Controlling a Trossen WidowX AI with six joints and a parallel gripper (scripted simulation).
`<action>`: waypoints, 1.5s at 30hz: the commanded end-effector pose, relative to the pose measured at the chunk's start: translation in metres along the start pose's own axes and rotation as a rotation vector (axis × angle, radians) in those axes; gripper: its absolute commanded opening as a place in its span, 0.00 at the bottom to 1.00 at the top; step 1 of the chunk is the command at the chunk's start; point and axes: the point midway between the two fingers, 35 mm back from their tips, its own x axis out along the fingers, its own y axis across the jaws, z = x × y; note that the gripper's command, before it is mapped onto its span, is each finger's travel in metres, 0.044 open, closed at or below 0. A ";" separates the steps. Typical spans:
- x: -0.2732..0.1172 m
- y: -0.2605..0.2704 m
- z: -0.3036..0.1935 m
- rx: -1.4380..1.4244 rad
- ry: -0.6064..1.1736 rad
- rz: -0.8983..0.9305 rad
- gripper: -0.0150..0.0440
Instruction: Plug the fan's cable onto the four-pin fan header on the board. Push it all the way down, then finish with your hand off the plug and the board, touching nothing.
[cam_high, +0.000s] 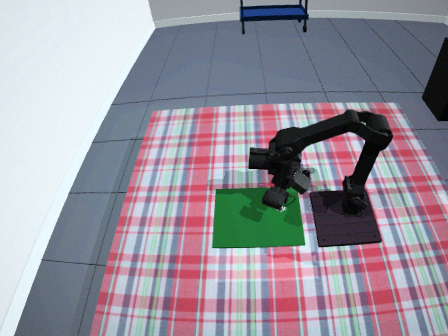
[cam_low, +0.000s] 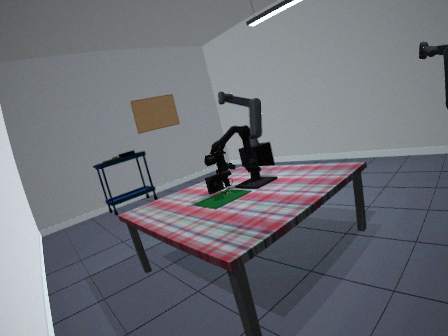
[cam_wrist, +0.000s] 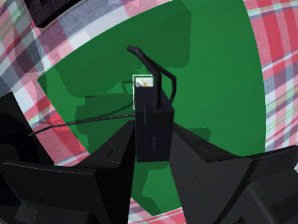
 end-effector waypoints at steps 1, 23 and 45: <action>-0.001 0.000 -0.002 -0.004 -0.005 -0.001 0.25; 0.021 0.000 -0.004 -0.003 -0.004 -0.001 0.25; 0.022 -0.001 -0.006 -0.003 -0.004 -0.001 0.25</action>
